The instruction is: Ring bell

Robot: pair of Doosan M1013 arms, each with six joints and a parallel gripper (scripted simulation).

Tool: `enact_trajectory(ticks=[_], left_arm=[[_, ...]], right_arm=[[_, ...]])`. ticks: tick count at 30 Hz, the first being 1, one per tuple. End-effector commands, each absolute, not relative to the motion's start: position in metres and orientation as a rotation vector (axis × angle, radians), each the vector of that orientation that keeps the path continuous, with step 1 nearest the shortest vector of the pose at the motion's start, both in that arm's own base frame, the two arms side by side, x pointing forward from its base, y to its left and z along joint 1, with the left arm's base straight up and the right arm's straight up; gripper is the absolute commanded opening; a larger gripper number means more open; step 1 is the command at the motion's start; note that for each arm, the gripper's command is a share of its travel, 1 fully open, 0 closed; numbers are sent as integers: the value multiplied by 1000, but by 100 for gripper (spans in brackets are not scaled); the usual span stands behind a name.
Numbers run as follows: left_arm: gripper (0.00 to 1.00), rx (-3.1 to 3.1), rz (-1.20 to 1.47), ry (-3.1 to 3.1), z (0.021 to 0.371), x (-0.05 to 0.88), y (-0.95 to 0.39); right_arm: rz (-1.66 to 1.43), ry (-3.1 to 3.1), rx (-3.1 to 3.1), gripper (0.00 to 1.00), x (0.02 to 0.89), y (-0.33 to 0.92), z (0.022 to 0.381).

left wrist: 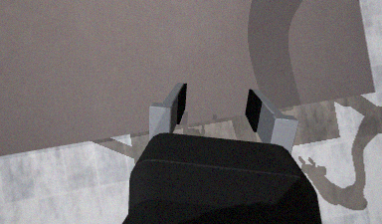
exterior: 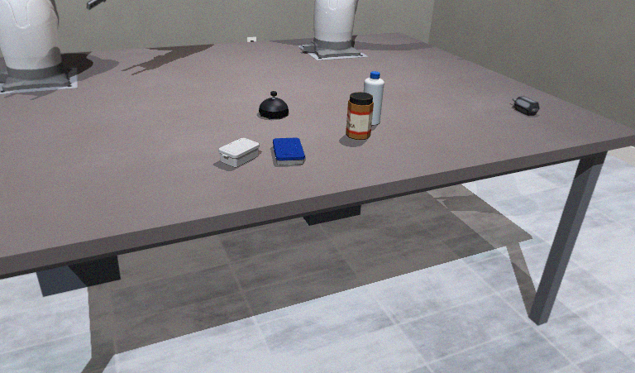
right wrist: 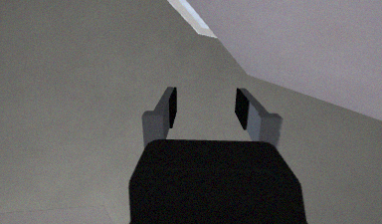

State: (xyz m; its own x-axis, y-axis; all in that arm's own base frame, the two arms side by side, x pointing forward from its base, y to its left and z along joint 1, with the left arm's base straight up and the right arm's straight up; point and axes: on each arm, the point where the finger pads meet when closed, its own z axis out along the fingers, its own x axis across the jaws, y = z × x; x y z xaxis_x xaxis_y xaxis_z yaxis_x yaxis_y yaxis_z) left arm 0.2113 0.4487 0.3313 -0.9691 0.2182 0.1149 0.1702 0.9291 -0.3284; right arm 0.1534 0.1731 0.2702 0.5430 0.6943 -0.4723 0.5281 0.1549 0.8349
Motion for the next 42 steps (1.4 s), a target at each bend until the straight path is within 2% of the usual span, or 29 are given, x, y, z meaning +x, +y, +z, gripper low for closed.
enact_trajectory(ticks=[1,2,16,37,42], left_arm=[[100,-251,502,-2953,327,170,445],[100,-220,519,-2962,320,130,435],[100,67,650,-3041,280,-20,333],[100,144,679,-3061,269,-45,300],[100,144,679,-3061,269,-45,300]], right_arm=[[163,1098,1502,100,153,173,270],[163,1098,1502,100,153,173,270],[163,1098,1502,100,153,173,270],[155,1103,1505,100,153,175,270],[-21,1231,1577,100,153,218,248]])
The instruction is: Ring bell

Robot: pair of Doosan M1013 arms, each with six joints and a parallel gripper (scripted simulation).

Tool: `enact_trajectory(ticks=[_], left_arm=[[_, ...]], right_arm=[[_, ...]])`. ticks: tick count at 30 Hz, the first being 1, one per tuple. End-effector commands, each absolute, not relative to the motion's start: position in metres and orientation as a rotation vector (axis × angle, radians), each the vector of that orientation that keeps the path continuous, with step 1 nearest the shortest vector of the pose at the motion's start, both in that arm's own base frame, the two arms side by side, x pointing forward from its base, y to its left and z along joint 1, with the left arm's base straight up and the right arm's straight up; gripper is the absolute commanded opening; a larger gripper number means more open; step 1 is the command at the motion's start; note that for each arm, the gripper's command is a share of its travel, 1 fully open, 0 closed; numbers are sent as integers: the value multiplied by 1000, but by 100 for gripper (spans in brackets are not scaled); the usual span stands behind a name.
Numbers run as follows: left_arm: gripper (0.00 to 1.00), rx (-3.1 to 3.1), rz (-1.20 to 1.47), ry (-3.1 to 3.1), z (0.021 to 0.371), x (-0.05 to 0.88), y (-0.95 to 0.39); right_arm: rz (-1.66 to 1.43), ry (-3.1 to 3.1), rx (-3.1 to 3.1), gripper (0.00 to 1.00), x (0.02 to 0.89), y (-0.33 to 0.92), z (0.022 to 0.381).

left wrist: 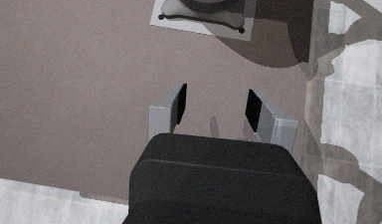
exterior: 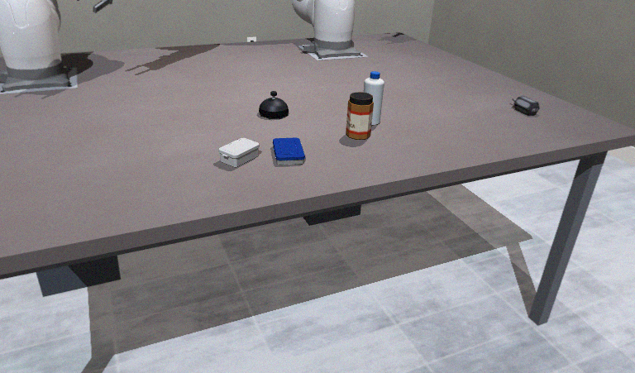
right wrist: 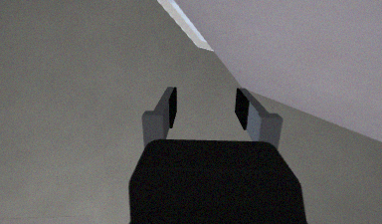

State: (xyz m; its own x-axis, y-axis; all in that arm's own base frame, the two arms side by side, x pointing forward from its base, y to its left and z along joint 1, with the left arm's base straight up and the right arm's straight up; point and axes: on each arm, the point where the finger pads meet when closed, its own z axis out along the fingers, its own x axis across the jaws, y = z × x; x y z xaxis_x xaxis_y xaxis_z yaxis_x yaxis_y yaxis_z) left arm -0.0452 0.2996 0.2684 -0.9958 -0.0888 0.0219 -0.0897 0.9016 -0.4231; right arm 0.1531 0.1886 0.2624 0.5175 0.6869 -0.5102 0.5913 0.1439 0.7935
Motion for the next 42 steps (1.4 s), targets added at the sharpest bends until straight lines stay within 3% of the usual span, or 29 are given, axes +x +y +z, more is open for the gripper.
enact_trajectory(ticks=[1,21,42], left_arm=[[100,144,679,-3061,269,-45,300],[100,144,679,-3061,269,-45,300],[100,144,679,-3061,269,-45,300]], right_arm=[[-45,1250,1587,100,154,225,245],[-377,1732,1825,100,209,394,186],[-271,2186,1989,100,349,545,158]])
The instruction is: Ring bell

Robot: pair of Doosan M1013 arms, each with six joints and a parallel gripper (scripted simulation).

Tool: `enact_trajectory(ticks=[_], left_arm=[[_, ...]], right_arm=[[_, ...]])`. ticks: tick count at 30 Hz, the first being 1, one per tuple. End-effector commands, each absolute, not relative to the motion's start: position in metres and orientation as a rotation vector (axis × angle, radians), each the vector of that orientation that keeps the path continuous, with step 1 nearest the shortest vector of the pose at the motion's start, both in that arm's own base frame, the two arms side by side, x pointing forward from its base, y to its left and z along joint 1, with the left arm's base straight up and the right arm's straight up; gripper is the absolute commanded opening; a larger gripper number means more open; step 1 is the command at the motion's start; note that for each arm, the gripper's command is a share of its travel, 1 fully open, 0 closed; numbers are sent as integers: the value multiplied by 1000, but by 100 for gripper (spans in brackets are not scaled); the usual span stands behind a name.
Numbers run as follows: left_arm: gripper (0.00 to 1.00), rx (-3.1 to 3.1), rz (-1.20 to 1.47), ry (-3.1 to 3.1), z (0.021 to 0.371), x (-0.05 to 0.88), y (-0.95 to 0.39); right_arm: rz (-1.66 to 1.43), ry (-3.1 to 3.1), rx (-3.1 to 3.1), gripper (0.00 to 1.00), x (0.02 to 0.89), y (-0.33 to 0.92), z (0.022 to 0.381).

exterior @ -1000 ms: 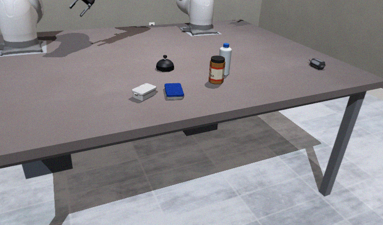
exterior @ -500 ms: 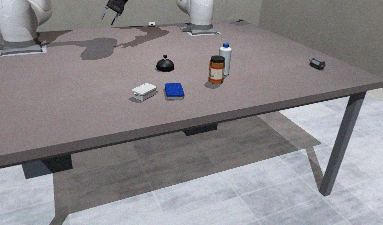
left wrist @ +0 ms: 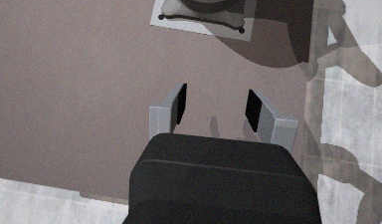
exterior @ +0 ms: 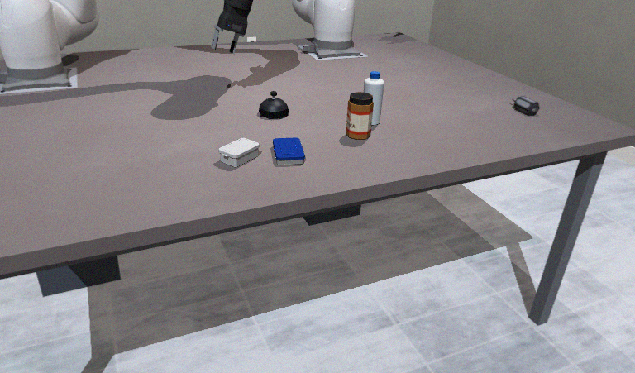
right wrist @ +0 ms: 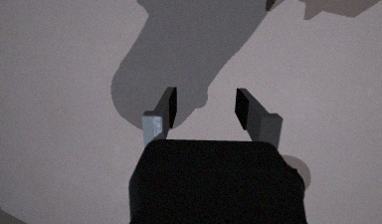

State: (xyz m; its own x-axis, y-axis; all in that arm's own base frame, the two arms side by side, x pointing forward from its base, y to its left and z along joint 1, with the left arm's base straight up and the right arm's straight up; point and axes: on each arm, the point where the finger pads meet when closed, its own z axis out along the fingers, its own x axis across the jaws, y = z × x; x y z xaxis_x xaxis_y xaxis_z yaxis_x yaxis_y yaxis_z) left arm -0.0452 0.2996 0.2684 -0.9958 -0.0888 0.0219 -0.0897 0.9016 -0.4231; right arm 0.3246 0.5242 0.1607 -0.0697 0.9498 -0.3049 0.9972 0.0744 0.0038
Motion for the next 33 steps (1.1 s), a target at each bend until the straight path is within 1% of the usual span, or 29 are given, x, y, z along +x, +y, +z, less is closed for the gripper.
enact_trajectory(ticks=[1,2,3,15,21,22,33], left_arm=[[100,144,679,-3061,269,-45,300],[100,144,679,-3061,269,-45,300],[100,144,679,-3061,269,-45,300],[100,144,679,-3061,269,-45,300],[100,144,679,-3061,269,-45,300],[100,144,679,-3061,269,-45,300],[100,144,679,-3061,269,-45,300]], right_arm=[[-271,2186,1989,100,349,545,158],[-271,2186,1989,100,349,545,158],[-225,2239,2002,100,374,562,157],[11,2409,2020,100,483,615,156],[37,2422,2019,100,494,619,156],[37,2422,2019,17,494,619,156],[37,2422,2019,17,494,619,156]])
